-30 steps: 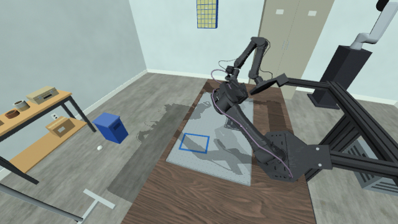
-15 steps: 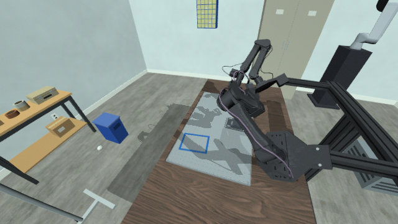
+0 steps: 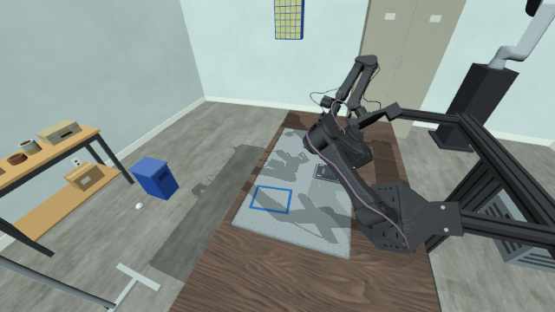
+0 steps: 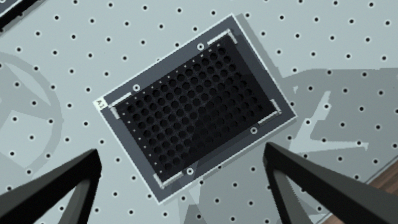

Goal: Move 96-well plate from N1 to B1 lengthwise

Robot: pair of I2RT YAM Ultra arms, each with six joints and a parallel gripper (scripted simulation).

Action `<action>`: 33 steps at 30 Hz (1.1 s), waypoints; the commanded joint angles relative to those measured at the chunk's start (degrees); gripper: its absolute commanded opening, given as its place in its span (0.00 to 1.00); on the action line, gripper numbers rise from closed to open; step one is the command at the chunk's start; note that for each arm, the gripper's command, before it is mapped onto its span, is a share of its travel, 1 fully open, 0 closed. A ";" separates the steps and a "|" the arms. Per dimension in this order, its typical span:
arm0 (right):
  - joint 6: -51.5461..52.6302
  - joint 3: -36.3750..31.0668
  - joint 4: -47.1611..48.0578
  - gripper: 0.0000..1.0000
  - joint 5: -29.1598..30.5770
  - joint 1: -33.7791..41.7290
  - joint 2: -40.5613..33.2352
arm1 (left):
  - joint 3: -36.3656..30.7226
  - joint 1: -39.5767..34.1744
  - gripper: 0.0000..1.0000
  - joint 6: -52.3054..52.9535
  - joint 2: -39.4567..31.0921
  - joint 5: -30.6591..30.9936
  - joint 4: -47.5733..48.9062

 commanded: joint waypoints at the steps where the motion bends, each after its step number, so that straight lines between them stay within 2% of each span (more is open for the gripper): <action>1: 0.23 -0.45 0.73 1.00 -0.13 0.50 0.07 | -0.65 -1.20 1.00 0.56 -0.90 0.52 1.16; 9: 0.22 -0.45 0.74 1.00 -0.13 0.50 0.07 | -0.07 -0.85 1.00 0.56 -0.39 0.51 1.16; 14: 6.79 -1.24 3.90 1.00 4.66 1.24 0.59 | -0.07 -0.85 1.00 0.56 -0.39 0.51 1.16; 16: 6.79 -1.24 3.90 1.00 4.66 1.24 0.59 | -0.07 -0.85 1.00 0.56 -0.39 0.51 1.16; 22: 23.61 -1.28 10.22 1.00 14.39 6.85 4.85 | -0.07 -0.85 1.00 0.56 -0.39 0.51 1.16; 31: 45.55 1.56 15.49 1.00 29.71 17.79 18.18 | -0.07 -0.85 1.00 0.56 -0.39 0.51 1.16; 33: 45.55 1.56 15.49 1.00 29.71 17.79 18.18 | -0.07 -0.85 1.00 0.56 -0.39 0.51 1.16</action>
